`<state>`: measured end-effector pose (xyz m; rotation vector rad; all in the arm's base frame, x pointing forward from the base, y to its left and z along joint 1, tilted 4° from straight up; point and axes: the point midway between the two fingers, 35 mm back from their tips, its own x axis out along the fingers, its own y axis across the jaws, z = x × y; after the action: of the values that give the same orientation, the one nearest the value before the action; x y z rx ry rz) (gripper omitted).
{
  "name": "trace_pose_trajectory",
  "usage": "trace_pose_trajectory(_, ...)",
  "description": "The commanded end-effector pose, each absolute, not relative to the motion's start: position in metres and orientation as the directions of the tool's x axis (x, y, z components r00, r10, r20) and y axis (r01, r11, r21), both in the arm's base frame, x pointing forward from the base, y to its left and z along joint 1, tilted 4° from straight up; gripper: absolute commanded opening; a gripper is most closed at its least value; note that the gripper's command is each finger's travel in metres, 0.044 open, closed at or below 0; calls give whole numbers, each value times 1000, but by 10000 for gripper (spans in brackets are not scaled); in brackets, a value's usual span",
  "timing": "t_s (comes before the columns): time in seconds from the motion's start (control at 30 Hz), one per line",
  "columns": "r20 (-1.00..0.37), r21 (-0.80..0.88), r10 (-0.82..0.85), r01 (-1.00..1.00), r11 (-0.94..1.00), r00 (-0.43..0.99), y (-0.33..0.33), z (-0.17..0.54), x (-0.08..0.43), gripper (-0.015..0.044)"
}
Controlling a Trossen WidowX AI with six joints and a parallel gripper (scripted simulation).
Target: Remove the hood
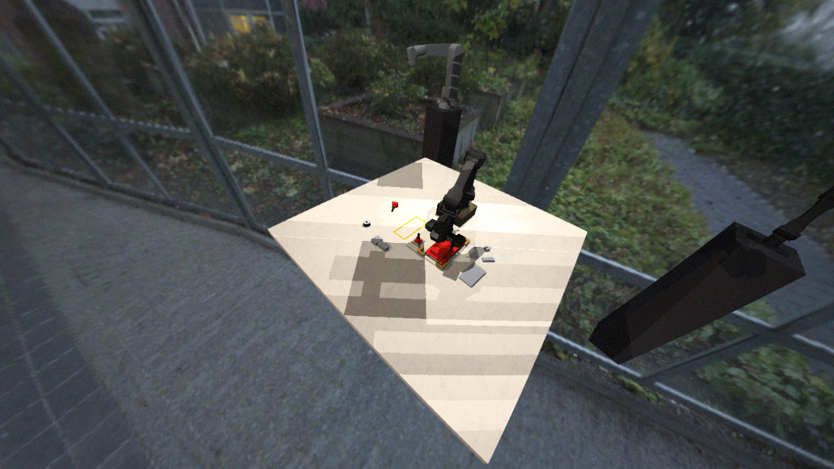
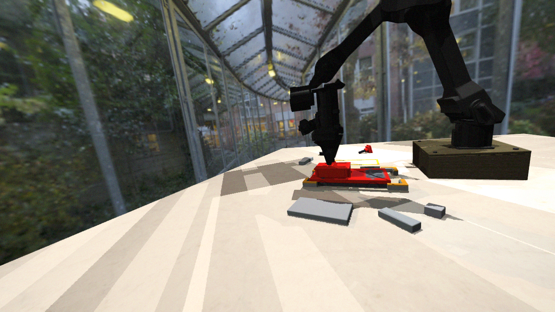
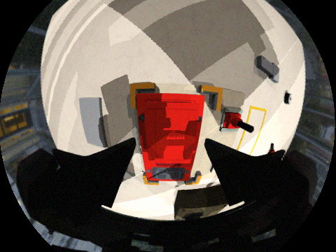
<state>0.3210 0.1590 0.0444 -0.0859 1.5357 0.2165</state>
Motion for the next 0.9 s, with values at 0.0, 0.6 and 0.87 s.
trace_pose_trajectory(0.0, -997, 74, 79, -189, 979, 19, 158, 40, 320, 440)
trace_pose_trajectory(0.6, -997, 74, 79, -189, 979, 19, 159, 30, 320, 440)
trace_pose_trajectory(0.87, -997, 74, 79, -189, 979, 19, 160, 26, 320, 440)
